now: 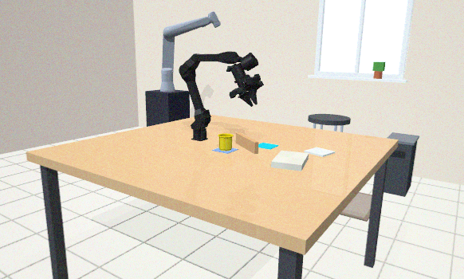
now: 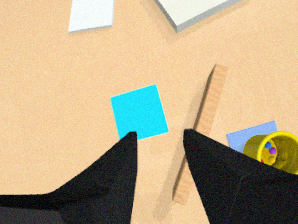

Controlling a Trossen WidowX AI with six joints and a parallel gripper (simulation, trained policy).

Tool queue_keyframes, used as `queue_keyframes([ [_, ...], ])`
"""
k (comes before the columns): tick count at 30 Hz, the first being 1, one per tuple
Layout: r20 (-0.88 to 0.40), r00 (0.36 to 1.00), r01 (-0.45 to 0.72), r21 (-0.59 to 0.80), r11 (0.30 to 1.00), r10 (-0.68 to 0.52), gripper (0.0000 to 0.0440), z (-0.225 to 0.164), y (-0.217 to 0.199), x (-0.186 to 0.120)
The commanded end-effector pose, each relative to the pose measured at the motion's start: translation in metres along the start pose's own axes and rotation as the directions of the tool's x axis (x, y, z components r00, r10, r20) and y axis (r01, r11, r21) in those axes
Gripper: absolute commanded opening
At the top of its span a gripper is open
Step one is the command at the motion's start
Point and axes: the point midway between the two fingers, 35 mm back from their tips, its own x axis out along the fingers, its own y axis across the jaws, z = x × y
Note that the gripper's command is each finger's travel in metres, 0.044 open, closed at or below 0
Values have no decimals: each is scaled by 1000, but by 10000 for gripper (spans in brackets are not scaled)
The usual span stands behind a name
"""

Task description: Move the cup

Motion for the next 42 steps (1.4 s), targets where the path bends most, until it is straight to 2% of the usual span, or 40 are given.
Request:
queue_keyframes([
  [1,-54,998,32,-4,999,-33,129,-2,-3,1],
  [9,-173,980,95,-28,995,-98,124,-13,-14,3],
  [24,-367,909,186,-73,980,-200,143,-29,-38,8],
  [42,-489,834,256,-67,964,-255,152,-39,-63,22],
])
